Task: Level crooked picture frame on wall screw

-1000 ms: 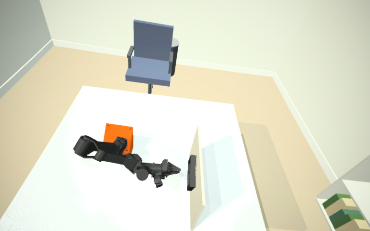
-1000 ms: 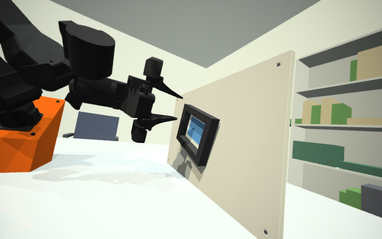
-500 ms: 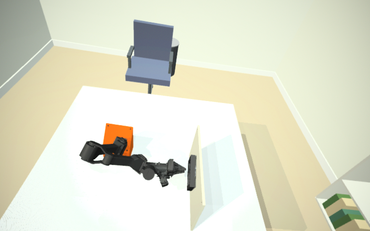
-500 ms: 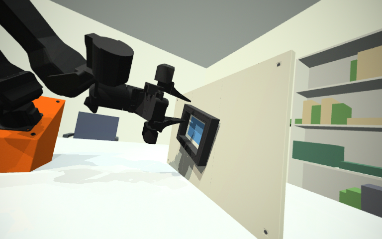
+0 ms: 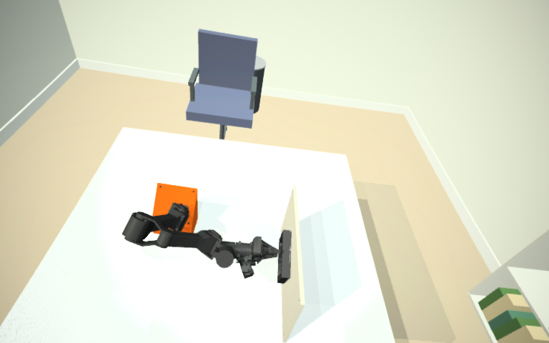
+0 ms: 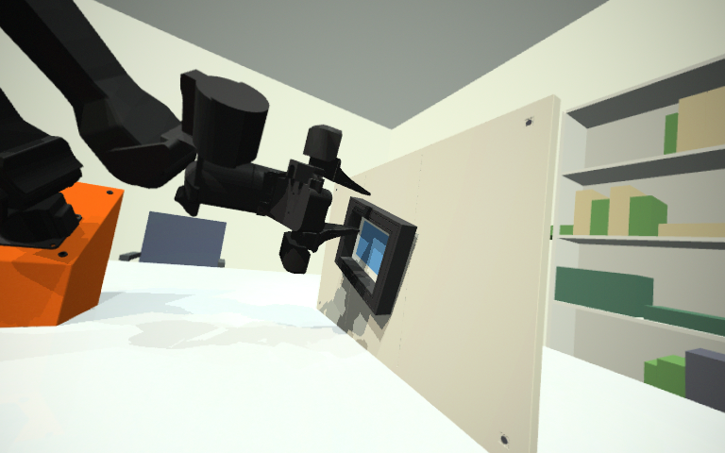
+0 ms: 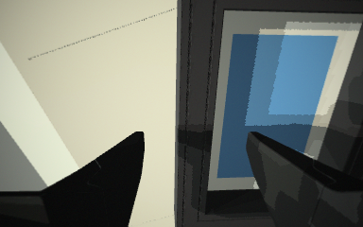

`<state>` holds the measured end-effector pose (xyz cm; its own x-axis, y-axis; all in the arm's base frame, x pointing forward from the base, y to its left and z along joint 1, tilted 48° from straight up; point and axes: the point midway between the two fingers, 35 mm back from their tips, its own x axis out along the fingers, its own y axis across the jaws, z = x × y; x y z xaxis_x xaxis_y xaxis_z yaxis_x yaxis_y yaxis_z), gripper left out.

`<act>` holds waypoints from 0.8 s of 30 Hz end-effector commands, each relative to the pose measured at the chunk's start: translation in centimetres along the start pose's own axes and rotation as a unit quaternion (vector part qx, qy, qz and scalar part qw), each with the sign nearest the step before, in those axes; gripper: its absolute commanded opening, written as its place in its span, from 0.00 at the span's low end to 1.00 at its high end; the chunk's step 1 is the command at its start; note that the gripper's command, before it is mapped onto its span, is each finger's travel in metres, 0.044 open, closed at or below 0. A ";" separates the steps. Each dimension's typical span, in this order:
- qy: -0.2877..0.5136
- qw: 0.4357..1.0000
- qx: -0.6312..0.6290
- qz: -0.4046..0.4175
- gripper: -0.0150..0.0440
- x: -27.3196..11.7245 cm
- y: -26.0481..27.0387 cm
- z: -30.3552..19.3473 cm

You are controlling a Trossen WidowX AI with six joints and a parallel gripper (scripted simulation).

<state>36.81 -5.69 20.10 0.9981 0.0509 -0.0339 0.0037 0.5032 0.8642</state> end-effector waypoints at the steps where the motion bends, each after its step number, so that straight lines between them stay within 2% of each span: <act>1: -0.002 1.000 0.002 0.001 0.69 0.8 0.1 0.2; 13: -0.002 1.000 0.002 0.002 0.69 2.7 0.1 0.1; 24: -0.002 1.000 0.002 0.002 0.69 2.8 0.1 0.1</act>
<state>39.49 -5.51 19.99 0.9981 0.0520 -0.0329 0.0023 0.5031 0.8642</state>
